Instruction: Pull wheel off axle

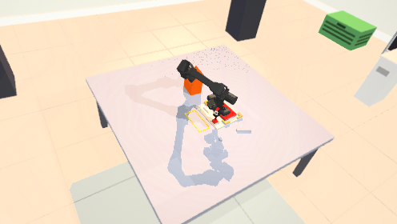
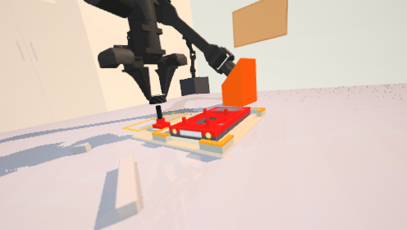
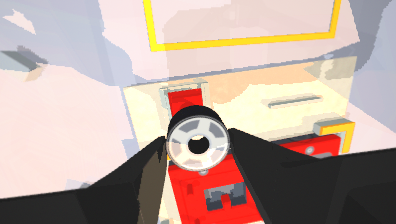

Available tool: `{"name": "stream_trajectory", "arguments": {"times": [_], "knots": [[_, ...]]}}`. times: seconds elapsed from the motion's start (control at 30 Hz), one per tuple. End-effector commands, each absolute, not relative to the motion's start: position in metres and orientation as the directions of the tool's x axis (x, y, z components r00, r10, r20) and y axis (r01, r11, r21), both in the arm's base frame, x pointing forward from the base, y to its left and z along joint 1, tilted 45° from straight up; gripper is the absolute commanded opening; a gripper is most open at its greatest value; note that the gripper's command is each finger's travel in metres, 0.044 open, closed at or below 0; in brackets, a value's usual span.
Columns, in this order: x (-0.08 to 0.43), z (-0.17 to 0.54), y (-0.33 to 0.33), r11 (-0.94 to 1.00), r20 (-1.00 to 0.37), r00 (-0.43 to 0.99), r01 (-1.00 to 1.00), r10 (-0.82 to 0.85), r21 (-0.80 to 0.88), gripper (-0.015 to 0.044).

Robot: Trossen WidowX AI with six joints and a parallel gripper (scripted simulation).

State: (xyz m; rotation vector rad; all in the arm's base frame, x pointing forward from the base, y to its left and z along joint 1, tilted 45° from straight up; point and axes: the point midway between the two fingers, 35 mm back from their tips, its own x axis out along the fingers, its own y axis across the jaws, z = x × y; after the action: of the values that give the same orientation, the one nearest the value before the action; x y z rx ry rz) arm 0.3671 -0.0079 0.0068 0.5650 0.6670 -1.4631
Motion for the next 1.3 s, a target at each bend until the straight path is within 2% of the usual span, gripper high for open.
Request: {"name": "stream_trajectory", "arguments": {"times": [0.0, 0.17, 1.0, 1.27], "knots": [[0.369, 0.021, 0.007, 0.043, -0.716, 0.002, 0.998, -0.698, -0.039, 0.0], [0.365, 0.03, 0.015, 0.043, -0.716, 0.002, 0.998, -0.698, -0.039, 0.0], [0.313, 0.1, -0.057, 0.043, -0.713, 0.0, 0.998, -0.701, -0.042, 0.0], [0.311, 0.096, -0.064, 0.043, -0.713, 0.0, 0.998, -0.701, -0.042, 0.0]]}}
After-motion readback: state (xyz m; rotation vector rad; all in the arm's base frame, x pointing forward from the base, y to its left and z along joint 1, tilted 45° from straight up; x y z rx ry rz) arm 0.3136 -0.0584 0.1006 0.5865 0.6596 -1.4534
